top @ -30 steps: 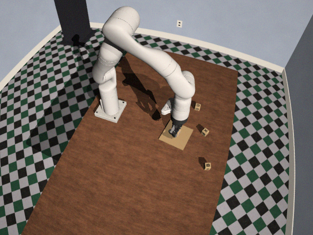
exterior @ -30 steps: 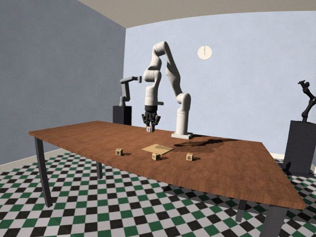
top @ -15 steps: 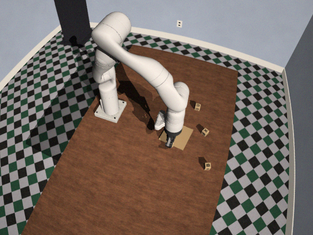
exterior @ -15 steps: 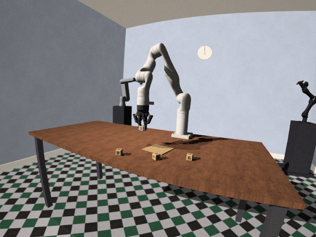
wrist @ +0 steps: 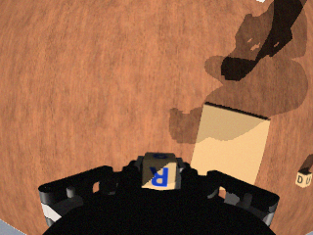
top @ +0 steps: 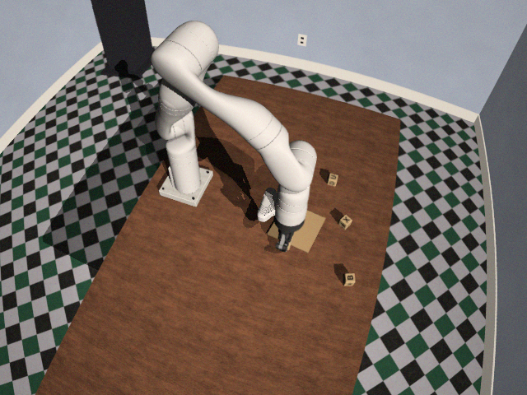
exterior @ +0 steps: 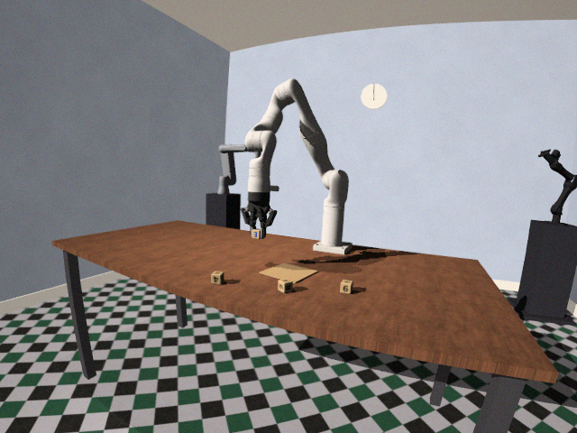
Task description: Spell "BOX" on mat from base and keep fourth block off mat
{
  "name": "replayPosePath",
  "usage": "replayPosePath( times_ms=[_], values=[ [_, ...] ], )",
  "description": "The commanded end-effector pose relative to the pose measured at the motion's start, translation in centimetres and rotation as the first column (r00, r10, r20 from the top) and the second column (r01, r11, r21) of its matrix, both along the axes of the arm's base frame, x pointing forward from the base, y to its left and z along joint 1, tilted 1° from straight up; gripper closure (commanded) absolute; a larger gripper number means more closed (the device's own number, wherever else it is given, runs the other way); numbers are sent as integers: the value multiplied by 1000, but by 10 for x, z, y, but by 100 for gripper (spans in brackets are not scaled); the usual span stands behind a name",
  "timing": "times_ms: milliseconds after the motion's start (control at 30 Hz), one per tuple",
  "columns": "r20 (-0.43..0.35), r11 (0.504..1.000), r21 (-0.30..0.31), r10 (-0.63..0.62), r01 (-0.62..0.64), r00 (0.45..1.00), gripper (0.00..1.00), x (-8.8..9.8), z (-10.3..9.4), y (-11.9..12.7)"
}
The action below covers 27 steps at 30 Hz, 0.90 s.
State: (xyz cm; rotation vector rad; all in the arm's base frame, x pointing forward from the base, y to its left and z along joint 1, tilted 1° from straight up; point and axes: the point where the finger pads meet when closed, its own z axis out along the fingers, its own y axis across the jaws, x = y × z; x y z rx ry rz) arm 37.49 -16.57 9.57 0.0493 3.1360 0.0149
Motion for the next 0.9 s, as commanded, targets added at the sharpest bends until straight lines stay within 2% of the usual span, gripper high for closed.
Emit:
replayPosePath(
  times_ms=[0,333,800,867],
  values=[
    [1,1000,-1,0,0,1000,74,0,1,0],
    [1,1000,-1,0,0,1000,74,0,-9,0],
    [1,1000,-1,0,0,1000,74,1,-71,0],
    [1,1000,-1,0,0,1000,74,1,-71,0]
  ],
)
